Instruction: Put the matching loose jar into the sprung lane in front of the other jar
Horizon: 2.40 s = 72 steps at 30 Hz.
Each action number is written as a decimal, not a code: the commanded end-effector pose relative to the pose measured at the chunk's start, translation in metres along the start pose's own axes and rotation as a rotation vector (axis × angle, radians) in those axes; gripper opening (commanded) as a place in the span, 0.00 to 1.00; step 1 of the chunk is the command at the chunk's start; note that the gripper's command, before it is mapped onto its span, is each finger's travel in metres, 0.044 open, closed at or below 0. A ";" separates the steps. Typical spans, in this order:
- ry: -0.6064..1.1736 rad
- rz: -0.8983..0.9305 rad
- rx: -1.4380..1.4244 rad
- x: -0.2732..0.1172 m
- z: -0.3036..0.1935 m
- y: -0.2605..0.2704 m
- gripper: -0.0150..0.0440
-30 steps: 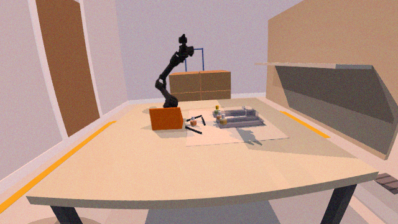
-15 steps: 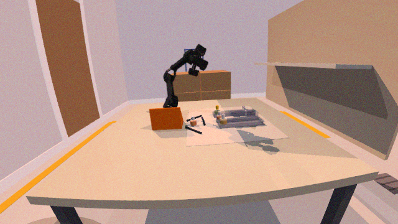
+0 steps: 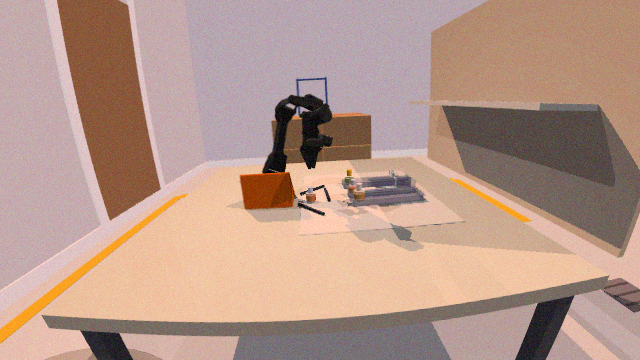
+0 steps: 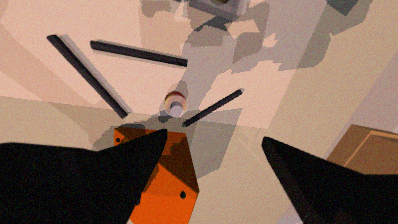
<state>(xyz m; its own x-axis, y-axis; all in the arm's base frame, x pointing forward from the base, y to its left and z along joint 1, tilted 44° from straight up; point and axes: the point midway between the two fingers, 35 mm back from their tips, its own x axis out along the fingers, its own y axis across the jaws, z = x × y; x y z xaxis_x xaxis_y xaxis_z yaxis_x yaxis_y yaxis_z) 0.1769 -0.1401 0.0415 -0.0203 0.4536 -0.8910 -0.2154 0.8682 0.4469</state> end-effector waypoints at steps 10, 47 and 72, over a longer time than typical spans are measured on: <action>-0.044 0.282 0.167 0.047 -0.005 0.035 1.00; -0.045 0.284 0.166 0.110 0.001 0.053 0.91; -0.044 0.280 0.167 0.060 0.003 0.038 0.25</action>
<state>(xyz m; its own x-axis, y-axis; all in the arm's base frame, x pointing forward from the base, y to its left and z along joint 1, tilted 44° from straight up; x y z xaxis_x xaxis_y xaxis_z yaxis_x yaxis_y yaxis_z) 0.1687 -0.0689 -0.0047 -0.0147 0.6913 -0.7224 -0.0368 0.7216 0.6913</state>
